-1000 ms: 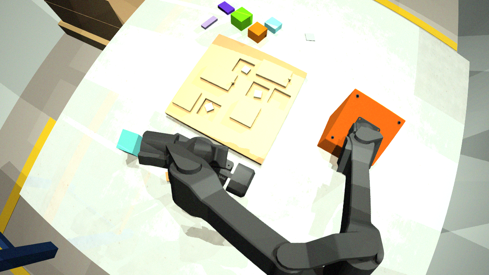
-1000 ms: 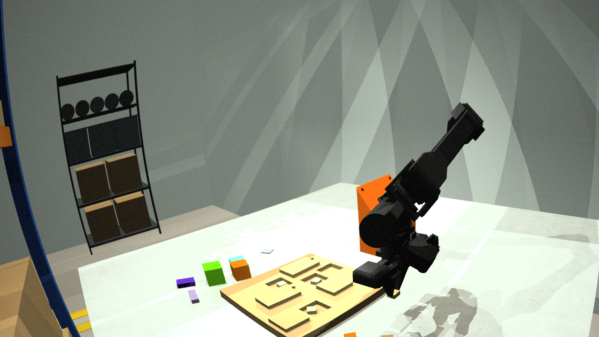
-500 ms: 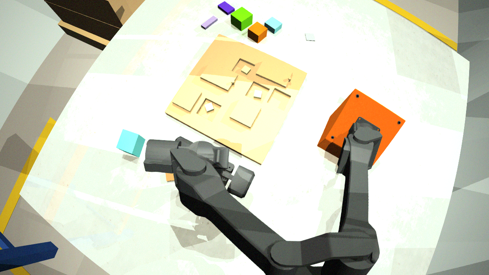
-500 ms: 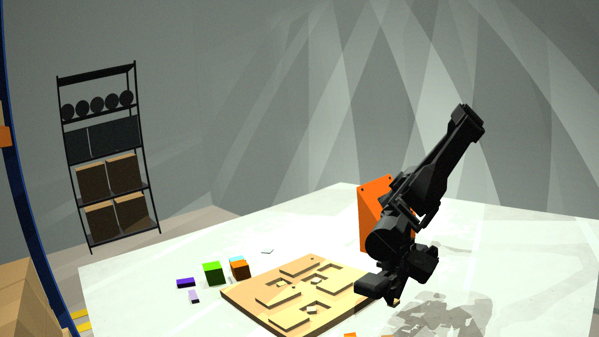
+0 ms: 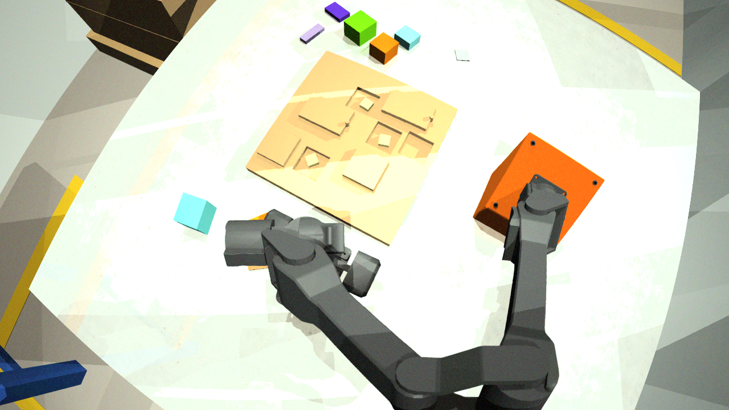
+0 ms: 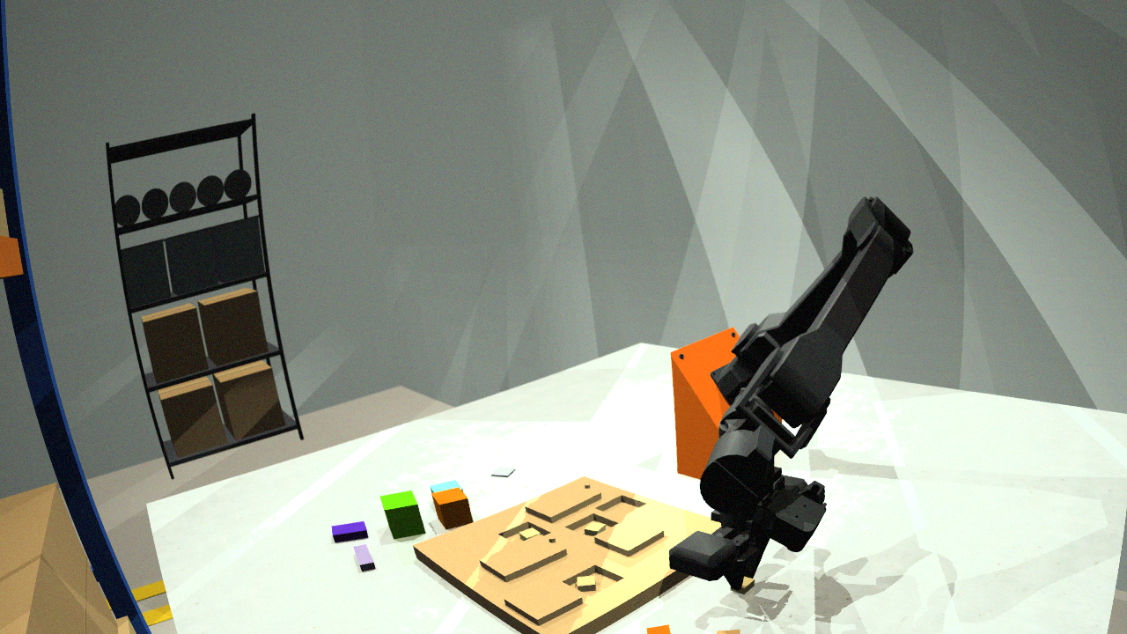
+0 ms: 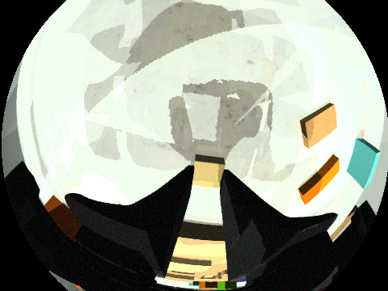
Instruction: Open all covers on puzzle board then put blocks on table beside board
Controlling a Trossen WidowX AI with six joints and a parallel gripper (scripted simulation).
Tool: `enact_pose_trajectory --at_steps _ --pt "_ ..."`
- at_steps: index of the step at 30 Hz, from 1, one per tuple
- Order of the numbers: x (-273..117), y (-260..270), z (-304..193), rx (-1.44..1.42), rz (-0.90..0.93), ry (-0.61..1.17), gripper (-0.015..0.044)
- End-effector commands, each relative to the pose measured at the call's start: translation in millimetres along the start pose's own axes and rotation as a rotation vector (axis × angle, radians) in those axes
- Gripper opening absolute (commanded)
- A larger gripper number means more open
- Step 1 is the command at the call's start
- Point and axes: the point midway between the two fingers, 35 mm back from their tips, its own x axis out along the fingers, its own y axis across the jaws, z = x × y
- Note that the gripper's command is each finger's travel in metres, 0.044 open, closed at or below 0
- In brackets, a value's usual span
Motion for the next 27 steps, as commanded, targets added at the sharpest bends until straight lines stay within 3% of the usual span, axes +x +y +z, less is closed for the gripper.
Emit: enact_pose_trajectory --at_steps 1,3,17,27 --pt "5.9 1.2 -0.6 0.006 -0.001 0.002 0.0080" --pt "6.9 1.4 -0.5 0.006 -0.001 0.001 0.0080" --pt "2.1 0.8 0.2 0.000 0.001 -0.001 0.0440" --pt "-28.7 -1.7 -1.4 0.002 0.001 0.007 0.0440"
